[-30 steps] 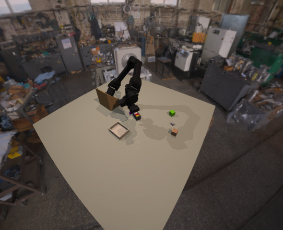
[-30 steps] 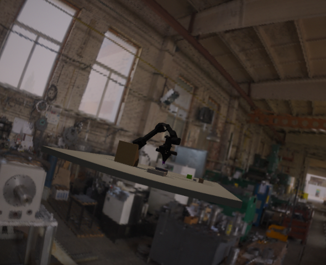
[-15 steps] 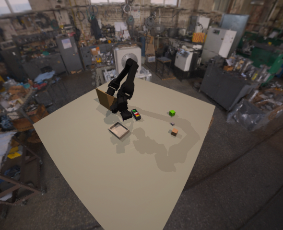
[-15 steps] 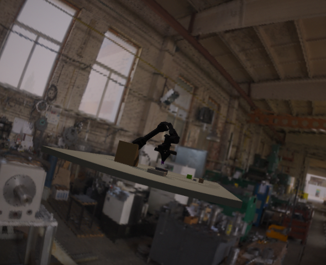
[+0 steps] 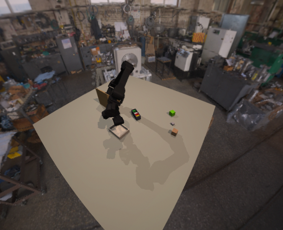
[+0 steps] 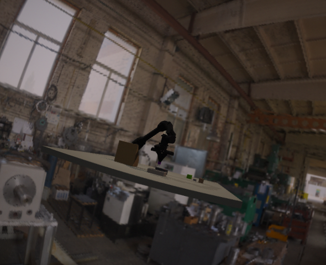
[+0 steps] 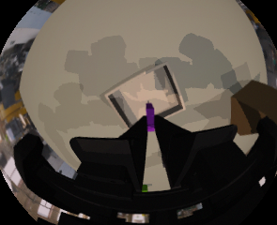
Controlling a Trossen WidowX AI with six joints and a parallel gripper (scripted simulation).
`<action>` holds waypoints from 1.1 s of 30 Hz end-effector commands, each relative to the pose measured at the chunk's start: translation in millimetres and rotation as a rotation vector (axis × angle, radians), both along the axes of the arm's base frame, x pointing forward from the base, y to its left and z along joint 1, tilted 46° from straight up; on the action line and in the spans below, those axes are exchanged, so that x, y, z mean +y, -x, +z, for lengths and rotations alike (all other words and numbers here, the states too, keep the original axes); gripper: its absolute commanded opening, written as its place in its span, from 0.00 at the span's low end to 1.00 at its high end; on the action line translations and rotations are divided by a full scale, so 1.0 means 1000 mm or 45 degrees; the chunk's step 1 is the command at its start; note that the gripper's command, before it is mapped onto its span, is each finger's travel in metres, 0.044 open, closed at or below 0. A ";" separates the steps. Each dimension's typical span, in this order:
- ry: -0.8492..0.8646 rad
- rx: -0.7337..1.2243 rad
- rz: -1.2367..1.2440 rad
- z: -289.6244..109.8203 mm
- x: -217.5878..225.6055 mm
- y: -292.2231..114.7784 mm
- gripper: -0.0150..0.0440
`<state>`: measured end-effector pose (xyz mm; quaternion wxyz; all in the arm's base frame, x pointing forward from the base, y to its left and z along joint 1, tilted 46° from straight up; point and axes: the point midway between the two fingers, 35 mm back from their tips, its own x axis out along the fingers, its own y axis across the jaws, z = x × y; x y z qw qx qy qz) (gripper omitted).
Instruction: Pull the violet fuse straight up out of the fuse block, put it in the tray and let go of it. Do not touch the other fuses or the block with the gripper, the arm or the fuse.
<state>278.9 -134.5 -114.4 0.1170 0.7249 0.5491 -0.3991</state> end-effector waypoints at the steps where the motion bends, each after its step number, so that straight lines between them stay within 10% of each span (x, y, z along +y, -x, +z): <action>1: 0.002 -0.002 0.009 -0.004 0.002 -0.001 0.25; 27: 0.000 -0.003 0.009 -0.030 0.028 -0.003 0.25; 33: 0.009 -0.011 0.012 -0.027 0.025 -0.004 0.52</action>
